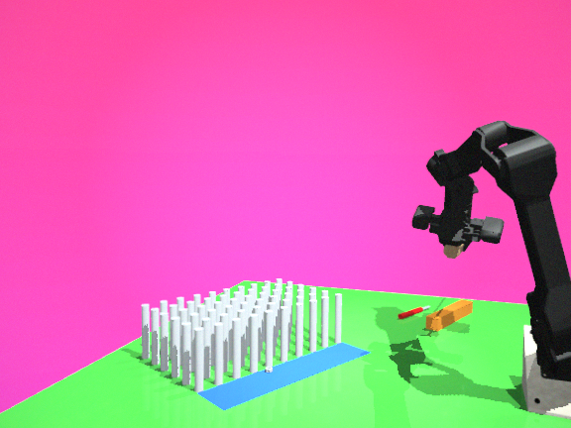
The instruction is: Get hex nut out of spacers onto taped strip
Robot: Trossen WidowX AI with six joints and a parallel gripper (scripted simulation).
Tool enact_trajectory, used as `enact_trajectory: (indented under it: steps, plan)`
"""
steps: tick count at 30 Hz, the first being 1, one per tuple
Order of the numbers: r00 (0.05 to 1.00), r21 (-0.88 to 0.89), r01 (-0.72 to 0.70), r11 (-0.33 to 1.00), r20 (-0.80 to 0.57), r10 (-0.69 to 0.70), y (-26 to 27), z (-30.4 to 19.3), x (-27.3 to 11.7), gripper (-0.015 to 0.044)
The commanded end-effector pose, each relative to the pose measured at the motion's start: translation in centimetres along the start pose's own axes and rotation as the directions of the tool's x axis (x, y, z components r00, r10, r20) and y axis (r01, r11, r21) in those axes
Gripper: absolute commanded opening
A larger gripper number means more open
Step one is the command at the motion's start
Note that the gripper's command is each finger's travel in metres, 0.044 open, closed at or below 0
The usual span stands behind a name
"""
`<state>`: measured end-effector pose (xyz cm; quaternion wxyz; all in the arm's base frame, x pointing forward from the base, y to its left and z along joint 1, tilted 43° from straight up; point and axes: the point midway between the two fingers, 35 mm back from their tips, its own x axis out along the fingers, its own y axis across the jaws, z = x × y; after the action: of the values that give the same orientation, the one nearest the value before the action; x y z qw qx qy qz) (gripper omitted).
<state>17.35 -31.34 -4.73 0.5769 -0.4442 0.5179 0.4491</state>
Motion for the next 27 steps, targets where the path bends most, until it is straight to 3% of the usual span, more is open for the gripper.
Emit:
enact_trajectory:
  steps: [1,7,27]
  plan:
    - [0.999,0.043,-0.035,0.998,0.005,0.034,2.2,-1.8,1.5,0.0]
    - [0.996,0.108,-0.089,0.99,0.04,0.085,5.7,-3.4,4.1,0.0]
    - [0.995,0.11,-0.09,0.99,0.041,0.086,5.8,-2.7,5.7,0.0]
